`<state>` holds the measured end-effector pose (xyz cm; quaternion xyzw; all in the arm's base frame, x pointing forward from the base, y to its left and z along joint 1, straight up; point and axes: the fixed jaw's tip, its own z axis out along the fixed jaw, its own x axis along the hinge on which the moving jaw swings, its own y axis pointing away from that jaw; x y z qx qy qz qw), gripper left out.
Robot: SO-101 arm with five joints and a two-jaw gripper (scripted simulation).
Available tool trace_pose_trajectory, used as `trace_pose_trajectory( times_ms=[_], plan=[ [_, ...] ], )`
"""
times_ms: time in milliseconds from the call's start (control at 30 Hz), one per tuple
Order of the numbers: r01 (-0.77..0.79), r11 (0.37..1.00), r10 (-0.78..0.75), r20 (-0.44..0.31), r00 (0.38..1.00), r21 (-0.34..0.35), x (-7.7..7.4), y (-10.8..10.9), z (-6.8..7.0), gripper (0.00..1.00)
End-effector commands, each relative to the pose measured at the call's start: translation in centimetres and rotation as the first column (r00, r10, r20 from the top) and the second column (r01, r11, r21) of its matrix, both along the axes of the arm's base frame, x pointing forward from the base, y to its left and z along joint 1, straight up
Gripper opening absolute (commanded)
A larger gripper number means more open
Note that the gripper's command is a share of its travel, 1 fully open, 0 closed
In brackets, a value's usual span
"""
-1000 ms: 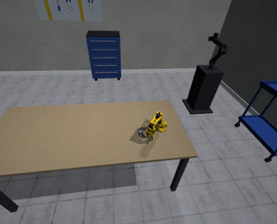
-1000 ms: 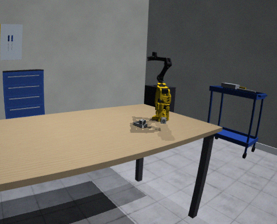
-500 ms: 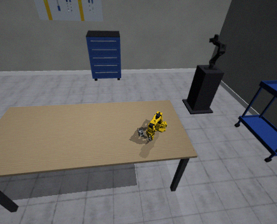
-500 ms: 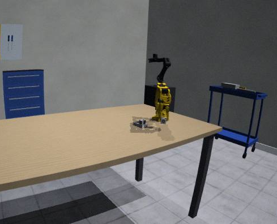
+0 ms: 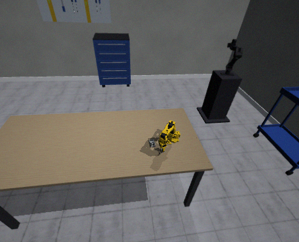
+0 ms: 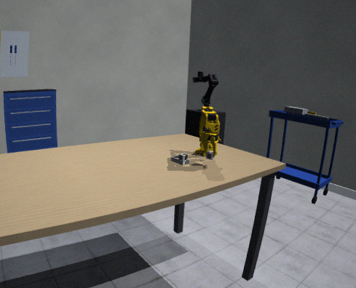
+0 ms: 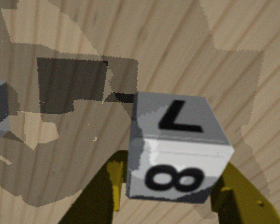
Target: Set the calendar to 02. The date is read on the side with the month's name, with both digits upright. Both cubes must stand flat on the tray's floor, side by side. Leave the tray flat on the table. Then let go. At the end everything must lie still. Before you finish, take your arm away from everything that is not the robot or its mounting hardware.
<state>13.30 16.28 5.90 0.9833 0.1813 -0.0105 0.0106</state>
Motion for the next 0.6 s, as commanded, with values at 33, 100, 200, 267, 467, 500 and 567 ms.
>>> trace_pose_trajectory(
  times_ms=[33,100,200,267,467,500,567],
  plan=[
    [0.186,0.980,-0.189,0.038,0.981,0.068,0.10,0.68,1.44,0.00],
    [0.267,0.961,-0.270,0.034,0.962,0.070,0.04,0.67,1.44,0.00],
    [0.383,0.921,-0.386,0.029,0.922,0.072,-0.06,0.66,1.43,0.00],
    [0.456,0.887,-0.458,0.025,0.888,0.073,-0.12,0.66,1.43,0.00],
    [0.585,0.808,-0.588,0.018,0.809,0.073,-0.24,0.68,1.43,0.00],
    [0.613,0.786,-0.616,0.016,0.788,0.073,-0.27,0.69,1.43,0.00],
    [0.665,0.743,-0.668,0.012,0.744,0.073,-0.32,0.71,1.43,0.00]
  ],
)
